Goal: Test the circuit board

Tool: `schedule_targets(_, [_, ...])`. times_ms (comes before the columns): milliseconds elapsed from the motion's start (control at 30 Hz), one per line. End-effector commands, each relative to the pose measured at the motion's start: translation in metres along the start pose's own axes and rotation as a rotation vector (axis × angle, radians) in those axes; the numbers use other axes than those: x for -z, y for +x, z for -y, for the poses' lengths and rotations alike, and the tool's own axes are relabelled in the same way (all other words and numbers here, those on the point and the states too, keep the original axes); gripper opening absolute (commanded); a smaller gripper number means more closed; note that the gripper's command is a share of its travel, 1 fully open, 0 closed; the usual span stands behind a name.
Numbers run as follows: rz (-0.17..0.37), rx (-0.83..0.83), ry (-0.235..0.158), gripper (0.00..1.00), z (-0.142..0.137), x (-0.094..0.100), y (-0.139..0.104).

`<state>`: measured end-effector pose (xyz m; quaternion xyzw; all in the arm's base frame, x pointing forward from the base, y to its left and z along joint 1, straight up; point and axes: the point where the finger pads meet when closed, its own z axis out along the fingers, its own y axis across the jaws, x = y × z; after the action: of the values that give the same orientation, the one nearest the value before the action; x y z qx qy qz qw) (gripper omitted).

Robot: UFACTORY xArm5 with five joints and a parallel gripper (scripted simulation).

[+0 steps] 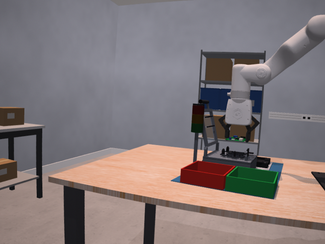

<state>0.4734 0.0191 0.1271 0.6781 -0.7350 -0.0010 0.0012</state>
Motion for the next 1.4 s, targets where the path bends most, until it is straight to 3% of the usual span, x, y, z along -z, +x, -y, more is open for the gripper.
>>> schedule_targets(0, [0.001,0.0,0.004,0.79,0.001,-0.004,0.0])
schedule_targets(833, [0.001,0.0,0.004,0.79,0.001,-0.039,-0.001])
schedule_targets(1367, [0.001,0.0,0.004,0.79,0.001,-0.042,-0.001])
